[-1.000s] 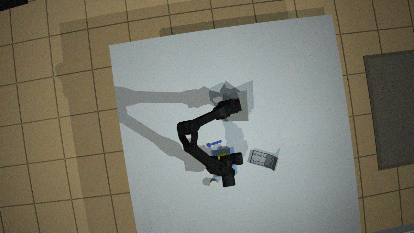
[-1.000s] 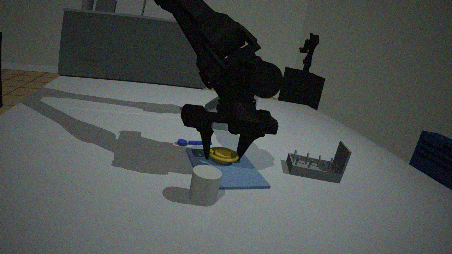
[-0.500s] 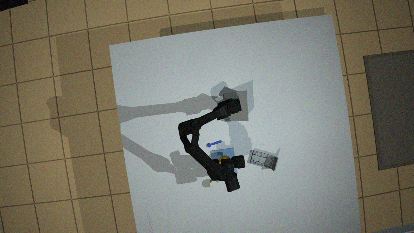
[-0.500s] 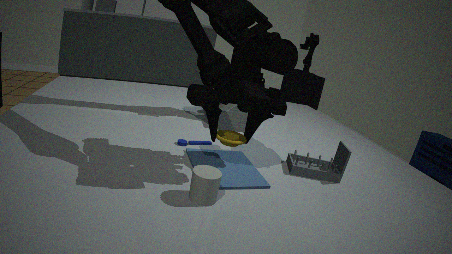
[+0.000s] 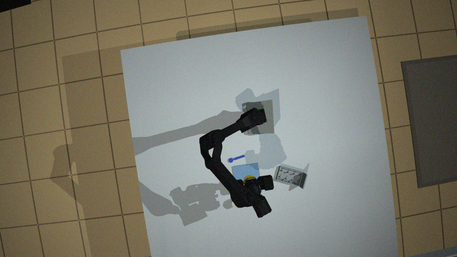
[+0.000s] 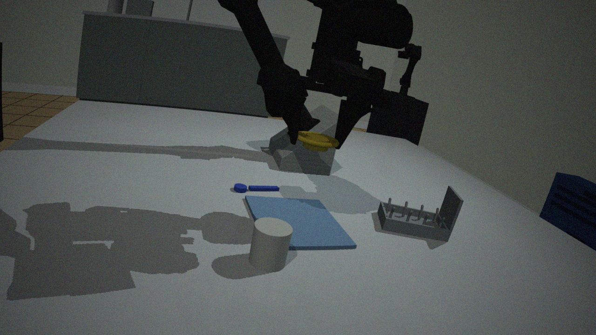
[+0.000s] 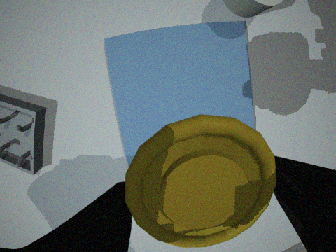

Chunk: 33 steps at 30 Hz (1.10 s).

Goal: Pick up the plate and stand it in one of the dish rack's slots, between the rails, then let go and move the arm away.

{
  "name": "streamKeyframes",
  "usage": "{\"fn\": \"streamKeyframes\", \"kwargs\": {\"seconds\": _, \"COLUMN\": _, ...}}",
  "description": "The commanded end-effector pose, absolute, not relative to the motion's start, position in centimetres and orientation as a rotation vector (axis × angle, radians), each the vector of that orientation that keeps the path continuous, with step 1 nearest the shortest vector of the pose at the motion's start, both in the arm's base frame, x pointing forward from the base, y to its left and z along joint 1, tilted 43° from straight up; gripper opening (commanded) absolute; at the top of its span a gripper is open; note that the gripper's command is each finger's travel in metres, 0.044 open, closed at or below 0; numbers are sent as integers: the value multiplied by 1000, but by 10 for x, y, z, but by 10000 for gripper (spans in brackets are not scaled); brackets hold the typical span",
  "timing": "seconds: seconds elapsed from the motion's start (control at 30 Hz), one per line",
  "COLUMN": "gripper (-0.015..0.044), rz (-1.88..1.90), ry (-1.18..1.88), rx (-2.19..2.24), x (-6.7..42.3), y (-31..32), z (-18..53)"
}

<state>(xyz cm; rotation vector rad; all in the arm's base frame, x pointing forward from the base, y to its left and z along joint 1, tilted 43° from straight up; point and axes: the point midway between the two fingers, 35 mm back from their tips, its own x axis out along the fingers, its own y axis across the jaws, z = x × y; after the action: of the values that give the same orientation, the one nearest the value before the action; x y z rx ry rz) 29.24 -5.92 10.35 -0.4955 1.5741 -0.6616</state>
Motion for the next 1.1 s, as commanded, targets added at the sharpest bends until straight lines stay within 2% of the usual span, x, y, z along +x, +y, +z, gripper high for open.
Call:
{"fn": "streamKeyframes", "kwargs": {"seconds": 0.0, "gripper": 0, "rz": -659, "ry": 1575, "rx": -492, "x": 296, "y": -47, "z": 114}}
{"fn": "streamKeyframes", "kwargs": {"seconds": 0.5, "gripper": 0, "rz": -671, "ry": 1574, "rx": -502, "x": 301, "y": -16, "z": 148}}
{"fn": "streamKeyframes", "kwargs": {"seconds": 0.93, "gripper": 0, "rz": -934, "ry": 1419, "rx": -211, "x": 302, "y": 68, "z": 72}}
{"fn": "streamKeyframes", "kwargs": {"seconds": 1.07, "gripper": 0, "rz": -972, "ry": 1394, "rx": -180, "x": 301, "y": 76, "z": 65}}
